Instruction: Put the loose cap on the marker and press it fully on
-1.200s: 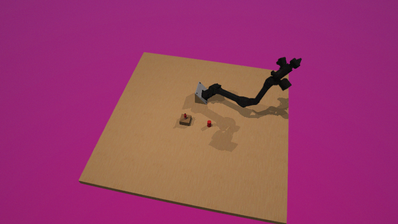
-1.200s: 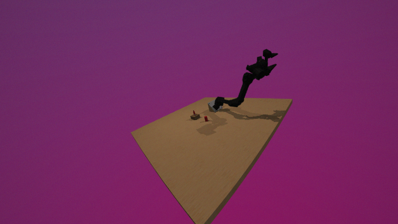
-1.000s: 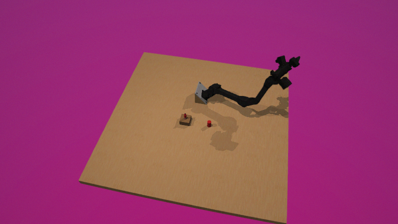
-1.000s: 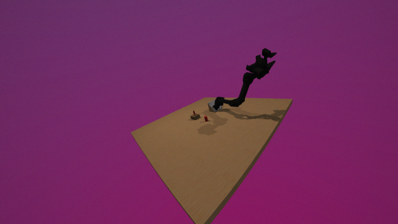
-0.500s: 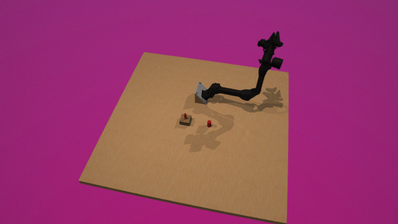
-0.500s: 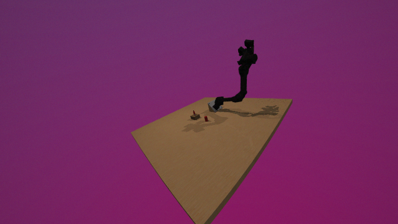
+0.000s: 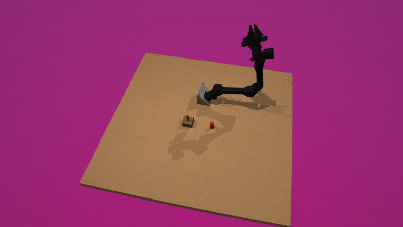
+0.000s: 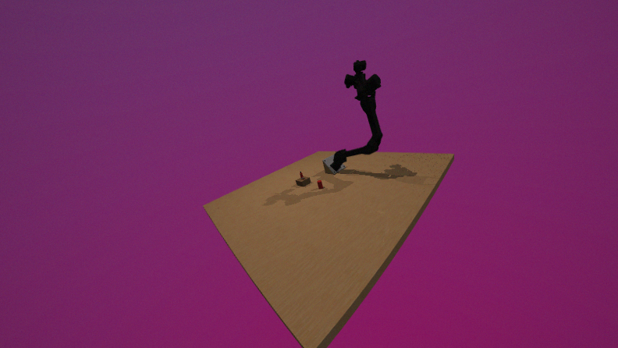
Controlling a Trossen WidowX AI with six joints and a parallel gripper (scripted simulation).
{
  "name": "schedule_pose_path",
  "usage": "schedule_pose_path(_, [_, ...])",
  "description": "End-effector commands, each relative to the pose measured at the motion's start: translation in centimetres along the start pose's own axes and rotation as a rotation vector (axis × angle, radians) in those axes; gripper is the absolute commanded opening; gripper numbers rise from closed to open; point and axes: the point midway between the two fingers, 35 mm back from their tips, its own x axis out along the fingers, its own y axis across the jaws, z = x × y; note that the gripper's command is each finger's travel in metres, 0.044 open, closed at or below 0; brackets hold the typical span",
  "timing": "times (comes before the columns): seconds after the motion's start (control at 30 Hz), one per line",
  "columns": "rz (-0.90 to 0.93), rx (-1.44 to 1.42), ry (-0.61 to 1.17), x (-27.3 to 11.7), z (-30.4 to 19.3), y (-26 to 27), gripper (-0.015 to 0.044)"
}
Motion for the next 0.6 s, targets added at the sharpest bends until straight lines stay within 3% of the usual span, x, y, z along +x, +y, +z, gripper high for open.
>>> schedule_pose_path(0.0, [0.048, 0.104, -0.244, 0.7, 7.4, 1.6, 0.0241])
schedule_pose_path(0.27, [0.224, 0.336, -0.675, -2.5, 20.1, 3.5, 0.0241])
schedule_pose_path(0.57, [0.624, 0.532, -1.099, -11.7, 31.7, 5.7, 0.0241])
